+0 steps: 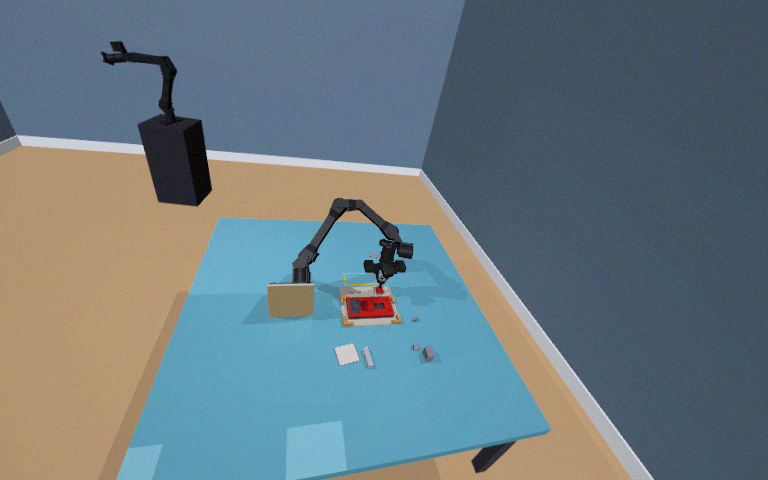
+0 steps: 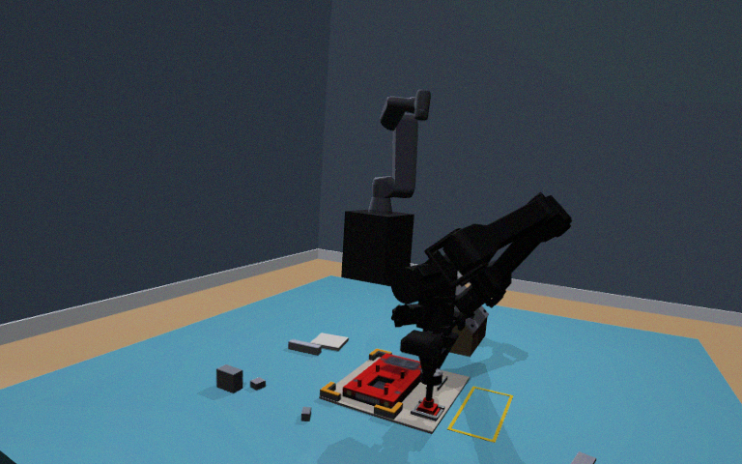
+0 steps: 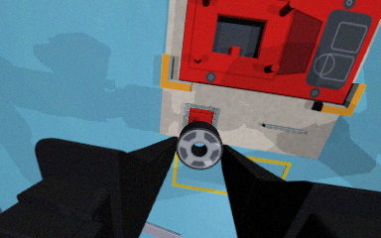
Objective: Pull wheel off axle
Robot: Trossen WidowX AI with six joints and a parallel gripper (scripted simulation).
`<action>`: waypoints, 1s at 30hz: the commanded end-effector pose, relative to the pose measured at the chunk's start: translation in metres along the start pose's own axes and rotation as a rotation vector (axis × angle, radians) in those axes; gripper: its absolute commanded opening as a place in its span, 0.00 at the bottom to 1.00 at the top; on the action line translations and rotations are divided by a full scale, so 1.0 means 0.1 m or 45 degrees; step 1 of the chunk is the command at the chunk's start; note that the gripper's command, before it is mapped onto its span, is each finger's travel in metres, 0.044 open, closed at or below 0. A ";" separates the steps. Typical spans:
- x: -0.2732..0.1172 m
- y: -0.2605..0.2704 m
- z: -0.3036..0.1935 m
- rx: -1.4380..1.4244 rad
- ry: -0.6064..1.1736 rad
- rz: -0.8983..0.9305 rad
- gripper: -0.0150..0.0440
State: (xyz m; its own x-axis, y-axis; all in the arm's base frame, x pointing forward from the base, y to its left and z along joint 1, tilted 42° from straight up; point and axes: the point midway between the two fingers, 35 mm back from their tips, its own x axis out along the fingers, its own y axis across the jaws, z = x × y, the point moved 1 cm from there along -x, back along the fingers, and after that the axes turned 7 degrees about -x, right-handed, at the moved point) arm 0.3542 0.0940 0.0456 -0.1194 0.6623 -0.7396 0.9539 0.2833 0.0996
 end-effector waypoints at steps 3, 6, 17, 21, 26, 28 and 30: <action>-0.16 0.01 0.00 -0.007 -0.006 0.002 0.25; -0.28 0.00 0.00 -0.007 -0.006 0.002 0.25; -0.27 -0.08 -0.20 0.002 -0.003 0.001 0.25; -0.28 -0.12 -0.31 0.001 -0.003 0.000 0.25; -0.29 -0.19 -0.45 0.000 -0.004 0.000 0.25; -0.30 -0.21 -0.50 0.000 -0.004 0.000 0.25; -0.30 -0.24 -0.54 -0.006 -0.007 0.001 0.25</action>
State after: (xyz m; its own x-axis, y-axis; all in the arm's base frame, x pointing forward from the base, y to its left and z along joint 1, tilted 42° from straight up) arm 0.3274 0.1003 0.0970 -0.1120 0.6576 -0.7450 0.9530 0.2834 0.1069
